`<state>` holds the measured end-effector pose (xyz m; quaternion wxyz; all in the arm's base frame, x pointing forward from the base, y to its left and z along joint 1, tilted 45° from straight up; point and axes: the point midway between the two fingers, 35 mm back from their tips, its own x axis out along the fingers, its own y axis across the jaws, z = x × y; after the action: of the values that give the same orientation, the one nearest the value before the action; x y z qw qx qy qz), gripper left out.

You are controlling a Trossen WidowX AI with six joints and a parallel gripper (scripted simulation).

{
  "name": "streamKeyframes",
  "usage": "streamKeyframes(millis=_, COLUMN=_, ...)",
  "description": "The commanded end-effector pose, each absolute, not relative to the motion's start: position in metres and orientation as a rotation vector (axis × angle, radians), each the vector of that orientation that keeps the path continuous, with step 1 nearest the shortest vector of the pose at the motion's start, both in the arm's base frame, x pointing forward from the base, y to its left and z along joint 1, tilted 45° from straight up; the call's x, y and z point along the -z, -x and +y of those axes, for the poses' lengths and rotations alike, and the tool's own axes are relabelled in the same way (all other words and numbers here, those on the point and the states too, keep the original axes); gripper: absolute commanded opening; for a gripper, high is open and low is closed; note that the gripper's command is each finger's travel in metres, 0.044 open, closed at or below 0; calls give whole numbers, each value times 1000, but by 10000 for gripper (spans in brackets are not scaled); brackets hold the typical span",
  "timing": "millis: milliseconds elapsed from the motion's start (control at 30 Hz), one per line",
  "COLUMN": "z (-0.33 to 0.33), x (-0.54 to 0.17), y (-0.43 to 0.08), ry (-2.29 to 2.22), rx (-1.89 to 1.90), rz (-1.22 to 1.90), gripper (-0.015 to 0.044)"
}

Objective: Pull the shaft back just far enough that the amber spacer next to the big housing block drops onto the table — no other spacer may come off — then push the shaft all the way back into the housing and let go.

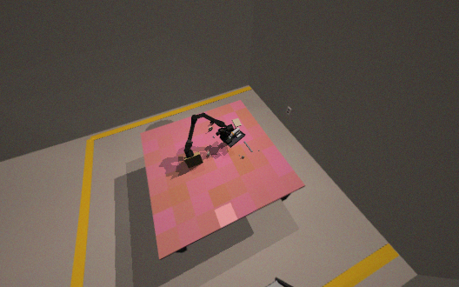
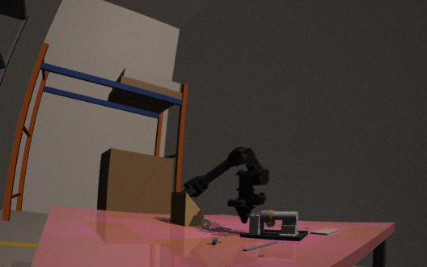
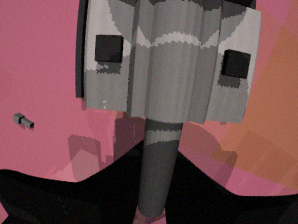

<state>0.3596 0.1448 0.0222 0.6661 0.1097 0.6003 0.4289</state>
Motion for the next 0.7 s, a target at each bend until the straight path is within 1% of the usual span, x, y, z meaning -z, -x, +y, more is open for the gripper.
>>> streamKeyframes(millis=0, z=144, x=-22, y=-359, ry=-244, rx=-967, rz=1355, gripper=0)
streamKeyframes(millis=667, z=143, x=-21, y=-357, ry=-244, rx=-967, rz=1355, gripper=0)
